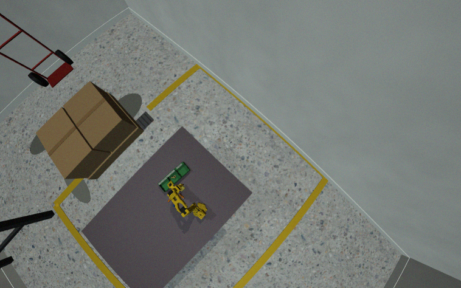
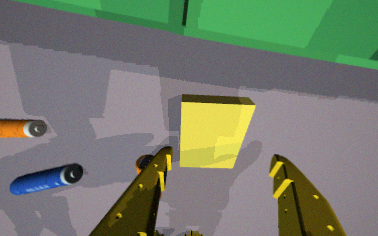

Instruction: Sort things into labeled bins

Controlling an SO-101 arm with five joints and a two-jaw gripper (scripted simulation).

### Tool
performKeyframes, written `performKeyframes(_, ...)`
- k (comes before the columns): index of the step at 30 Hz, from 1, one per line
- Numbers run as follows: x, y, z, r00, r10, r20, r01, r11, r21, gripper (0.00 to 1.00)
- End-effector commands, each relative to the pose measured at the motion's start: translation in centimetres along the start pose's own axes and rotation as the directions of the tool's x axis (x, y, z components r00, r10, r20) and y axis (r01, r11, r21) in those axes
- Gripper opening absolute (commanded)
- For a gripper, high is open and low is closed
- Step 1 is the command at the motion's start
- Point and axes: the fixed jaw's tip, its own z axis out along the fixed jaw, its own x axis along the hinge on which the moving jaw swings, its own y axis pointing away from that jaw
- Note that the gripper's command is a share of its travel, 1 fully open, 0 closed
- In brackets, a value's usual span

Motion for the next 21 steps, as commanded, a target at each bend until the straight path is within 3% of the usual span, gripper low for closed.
performKeyframes(1,-0.4,0.2,0.1,0.999,-0.014,0.034,0.014,1.0,0.001,0.35)
performKeyframes(21,-0.3,0.2,1.2,1.0,-0.014,0.02,0.014,1.0,0.0,0.35)
